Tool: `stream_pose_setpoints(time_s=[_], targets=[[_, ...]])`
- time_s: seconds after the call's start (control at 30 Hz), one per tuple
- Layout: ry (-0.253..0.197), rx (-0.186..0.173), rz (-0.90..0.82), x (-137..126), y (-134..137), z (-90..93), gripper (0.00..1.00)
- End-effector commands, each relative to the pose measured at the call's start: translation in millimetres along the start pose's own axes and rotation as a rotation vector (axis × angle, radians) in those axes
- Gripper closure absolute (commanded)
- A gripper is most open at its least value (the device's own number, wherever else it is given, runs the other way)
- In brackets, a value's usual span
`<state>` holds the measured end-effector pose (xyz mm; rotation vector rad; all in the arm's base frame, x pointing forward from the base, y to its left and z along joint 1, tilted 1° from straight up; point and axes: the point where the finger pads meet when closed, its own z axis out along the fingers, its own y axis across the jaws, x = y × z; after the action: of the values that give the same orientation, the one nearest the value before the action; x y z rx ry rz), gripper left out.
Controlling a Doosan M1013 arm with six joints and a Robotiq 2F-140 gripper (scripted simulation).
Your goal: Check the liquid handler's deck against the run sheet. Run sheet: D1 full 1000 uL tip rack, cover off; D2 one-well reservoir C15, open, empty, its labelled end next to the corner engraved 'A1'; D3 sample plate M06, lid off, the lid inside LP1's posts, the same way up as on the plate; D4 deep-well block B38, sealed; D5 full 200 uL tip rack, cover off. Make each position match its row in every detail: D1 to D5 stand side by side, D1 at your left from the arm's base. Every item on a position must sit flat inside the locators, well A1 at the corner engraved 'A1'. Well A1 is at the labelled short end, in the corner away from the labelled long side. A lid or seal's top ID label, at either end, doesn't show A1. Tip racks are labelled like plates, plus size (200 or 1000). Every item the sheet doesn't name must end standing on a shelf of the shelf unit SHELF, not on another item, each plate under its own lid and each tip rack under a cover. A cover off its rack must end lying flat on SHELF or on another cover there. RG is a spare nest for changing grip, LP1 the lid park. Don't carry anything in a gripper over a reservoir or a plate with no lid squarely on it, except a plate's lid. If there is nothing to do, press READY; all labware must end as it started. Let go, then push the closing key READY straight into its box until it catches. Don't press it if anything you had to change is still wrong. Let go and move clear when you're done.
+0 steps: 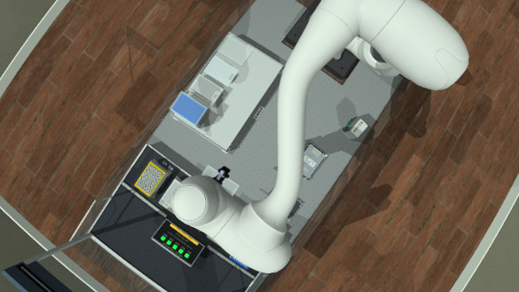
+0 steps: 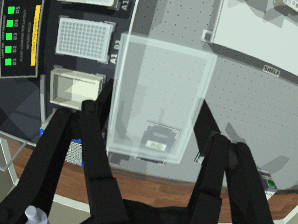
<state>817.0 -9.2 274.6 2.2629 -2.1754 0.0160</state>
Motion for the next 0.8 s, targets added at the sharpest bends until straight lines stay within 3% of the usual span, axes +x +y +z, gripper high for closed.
stream_pose_setpoints(time_s=[0.0,0.77], targets=[[0.000,0.002,0.000,0,13,-1.6,0.90],[0.000,0.002,0.000,-5,118,-1.4,0.90]])
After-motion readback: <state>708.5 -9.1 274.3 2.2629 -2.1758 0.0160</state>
